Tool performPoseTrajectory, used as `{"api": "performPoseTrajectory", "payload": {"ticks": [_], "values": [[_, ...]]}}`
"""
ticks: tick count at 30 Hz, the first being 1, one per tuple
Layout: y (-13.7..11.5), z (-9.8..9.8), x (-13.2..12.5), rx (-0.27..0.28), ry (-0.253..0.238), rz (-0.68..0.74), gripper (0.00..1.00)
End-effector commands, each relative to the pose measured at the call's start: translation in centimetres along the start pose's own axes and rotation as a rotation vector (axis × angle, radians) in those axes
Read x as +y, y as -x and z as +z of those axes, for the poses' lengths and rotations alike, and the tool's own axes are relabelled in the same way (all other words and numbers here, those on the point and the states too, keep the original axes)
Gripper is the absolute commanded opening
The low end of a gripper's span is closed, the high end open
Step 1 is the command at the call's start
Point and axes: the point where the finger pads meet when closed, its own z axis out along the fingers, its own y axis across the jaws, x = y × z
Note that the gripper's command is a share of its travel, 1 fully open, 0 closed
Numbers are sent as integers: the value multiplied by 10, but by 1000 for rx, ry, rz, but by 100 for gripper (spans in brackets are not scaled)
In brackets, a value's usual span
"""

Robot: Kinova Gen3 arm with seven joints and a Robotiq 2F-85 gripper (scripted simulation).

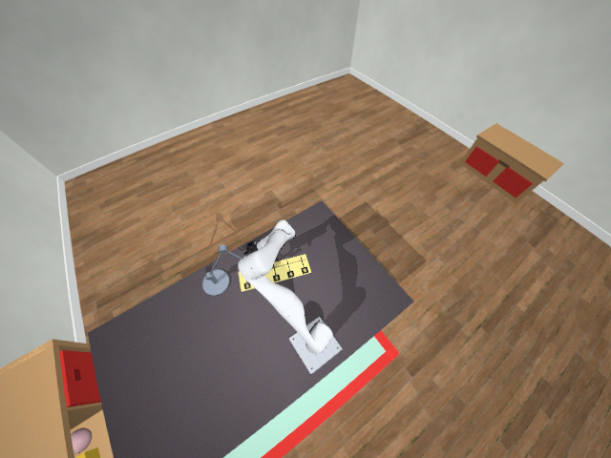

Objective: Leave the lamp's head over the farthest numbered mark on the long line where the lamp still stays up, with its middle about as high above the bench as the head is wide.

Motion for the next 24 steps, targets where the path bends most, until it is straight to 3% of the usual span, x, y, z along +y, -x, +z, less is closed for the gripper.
{"api": "performPoseTrajectory", "payload": {"ticks": [1, 16, 24], "values": [[1, -1, 0, -1, -1, -1, 100], [1, -1, 0, -1, -1, -1, 100], [1, -35, 0, -1, -1, -1, 100]]}}
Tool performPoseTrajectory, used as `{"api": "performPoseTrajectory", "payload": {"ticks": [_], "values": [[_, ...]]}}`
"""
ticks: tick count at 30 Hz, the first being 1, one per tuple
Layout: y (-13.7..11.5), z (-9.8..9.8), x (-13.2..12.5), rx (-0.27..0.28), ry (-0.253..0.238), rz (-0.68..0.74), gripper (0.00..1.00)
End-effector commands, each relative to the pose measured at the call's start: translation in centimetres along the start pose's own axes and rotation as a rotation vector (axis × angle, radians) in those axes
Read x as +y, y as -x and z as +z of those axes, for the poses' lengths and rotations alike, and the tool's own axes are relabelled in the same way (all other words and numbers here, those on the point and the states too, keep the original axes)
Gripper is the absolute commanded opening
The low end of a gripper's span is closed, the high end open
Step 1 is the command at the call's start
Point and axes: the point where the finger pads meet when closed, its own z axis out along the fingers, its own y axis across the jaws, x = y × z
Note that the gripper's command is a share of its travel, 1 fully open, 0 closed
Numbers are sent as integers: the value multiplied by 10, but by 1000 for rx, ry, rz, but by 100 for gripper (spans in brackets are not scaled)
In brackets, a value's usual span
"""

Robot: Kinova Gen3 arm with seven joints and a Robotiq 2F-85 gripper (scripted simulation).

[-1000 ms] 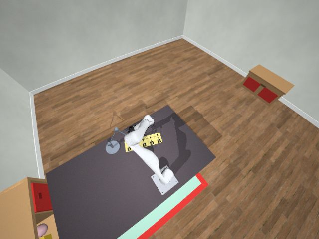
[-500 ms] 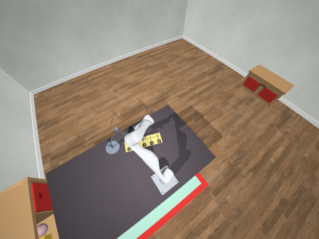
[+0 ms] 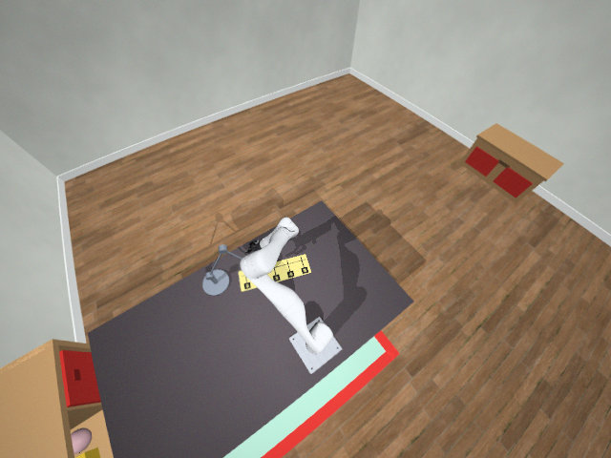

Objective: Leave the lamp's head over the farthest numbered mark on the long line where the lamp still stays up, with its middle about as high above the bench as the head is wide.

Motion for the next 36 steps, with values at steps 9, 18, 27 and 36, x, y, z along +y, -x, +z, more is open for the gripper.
{"api": "performPoseTrajectory", "payload": {"ticks": [9, 18, 27, 36], "values": [[2, -42, -3, -5, -15, -3, 100], [1, -78, 0, -3, -9, -2, 100], [1, -102, 2, -2, -5, -2, 100], [2, -99, 3, -1, 0, -2, 100]]}}
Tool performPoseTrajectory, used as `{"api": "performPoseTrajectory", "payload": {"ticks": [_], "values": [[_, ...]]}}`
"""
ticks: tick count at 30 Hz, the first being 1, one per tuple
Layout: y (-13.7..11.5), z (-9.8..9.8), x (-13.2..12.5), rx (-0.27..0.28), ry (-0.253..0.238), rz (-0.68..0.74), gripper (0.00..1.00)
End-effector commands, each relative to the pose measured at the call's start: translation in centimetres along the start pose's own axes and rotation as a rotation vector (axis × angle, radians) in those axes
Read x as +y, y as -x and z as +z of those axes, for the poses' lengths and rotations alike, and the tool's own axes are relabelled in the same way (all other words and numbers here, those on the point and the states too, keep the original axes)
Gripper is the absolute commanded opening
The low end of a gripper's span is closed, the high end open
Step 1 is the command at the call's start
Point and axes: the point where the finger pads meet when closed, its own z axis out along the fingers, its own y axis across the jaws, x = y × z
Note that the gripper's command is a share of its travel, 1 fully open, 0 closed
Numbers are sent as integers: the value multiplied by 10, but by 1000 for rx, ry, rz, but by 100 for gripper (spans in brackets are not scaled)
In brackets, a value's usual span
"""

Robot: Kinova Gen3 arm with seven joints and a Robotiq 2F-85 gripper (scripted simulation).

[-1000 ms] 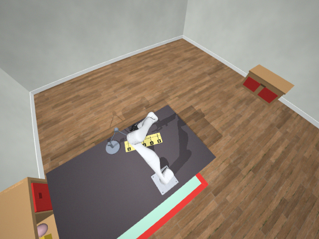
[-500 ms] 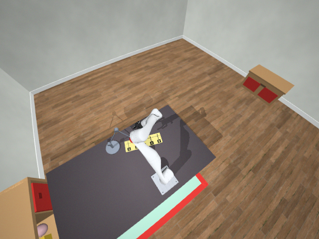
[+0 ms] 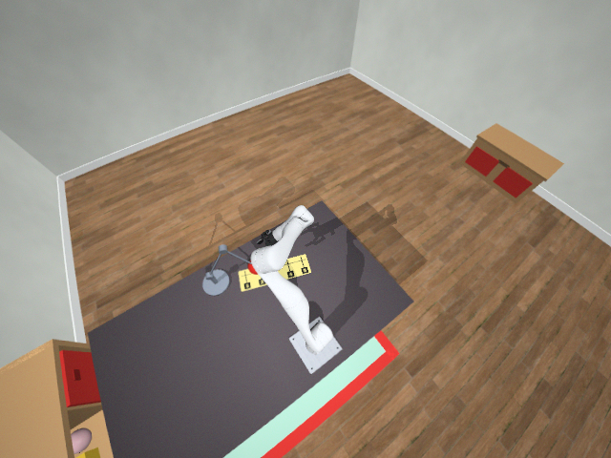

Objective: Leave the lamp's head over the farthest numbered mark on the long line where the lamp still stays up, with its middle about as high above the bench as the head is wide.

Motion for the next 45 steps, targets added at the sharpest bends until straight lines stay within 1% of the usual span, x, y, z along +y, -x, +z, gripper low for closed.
{"api": "performPoseTrajectory", "payload": {"ticks": [1, 41, 45], "values": [[1, 1, 0, 0, 1, -2, 100], [1, 2, 1, 0, 2, -1, 100], [7, 3, 0, 49, -7, 2, 100]]}}
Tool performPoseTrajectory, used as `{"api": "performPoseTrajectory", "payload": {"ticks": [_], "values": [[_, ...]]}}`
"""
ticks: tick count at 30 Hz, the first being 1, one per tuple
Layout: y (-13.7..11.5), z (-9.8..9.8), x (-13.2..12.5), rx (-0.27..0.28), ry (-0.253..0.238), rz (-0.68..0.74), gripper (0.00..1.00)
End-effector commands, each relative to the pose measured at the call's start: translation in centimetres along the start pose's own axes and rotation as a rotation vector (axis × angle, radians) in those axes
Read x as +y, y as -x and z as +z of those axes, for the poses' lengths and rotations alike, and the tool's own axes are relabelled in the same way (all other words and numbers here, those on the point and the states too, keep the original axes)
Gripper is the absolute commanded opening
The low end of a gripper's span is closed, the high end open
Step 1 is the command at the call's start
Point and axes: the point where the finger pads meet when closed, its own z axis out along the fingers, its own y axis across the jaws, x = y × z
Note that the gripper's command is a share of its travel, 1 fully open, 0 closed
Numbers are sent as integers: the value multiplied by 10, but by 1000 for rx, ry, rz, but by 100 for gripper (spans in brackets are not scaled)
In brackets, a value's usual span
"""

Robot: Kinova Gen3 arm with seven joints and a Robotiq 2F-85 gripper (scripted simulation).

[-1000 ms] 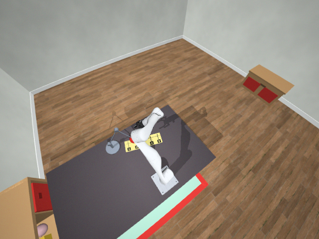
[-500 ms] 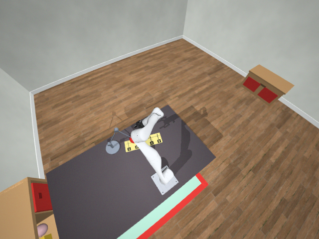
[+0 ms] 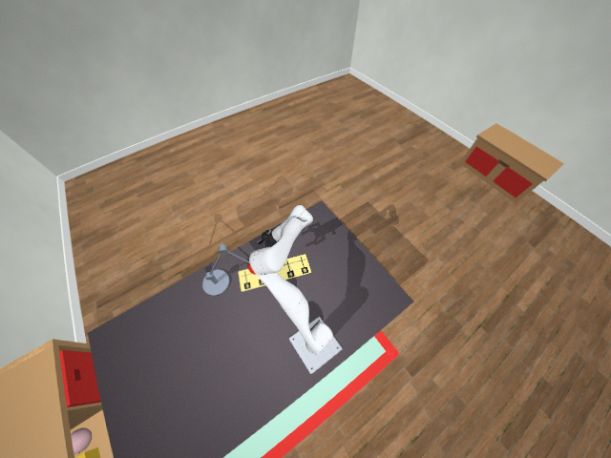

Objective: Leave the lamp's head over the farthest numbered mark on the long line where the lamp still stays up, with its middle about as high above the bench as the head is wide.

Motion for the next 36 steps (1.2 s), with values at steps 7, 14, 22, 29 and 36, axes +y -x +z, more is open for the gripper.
{"api": "performPoseTrajectory", "payload": {"ticks": [7, 14, 22, 29, 36], "values": [[20, 3, 0, 96, -17, -12, 100], [25, 6, -1, 145, -27, -9, 100], [19, 26, -3, 145, -30, -2, 100], [14, 40, -4, 144, -32, 4, 100], [14, 56, -4, 144, -33, 0, 100]]}}
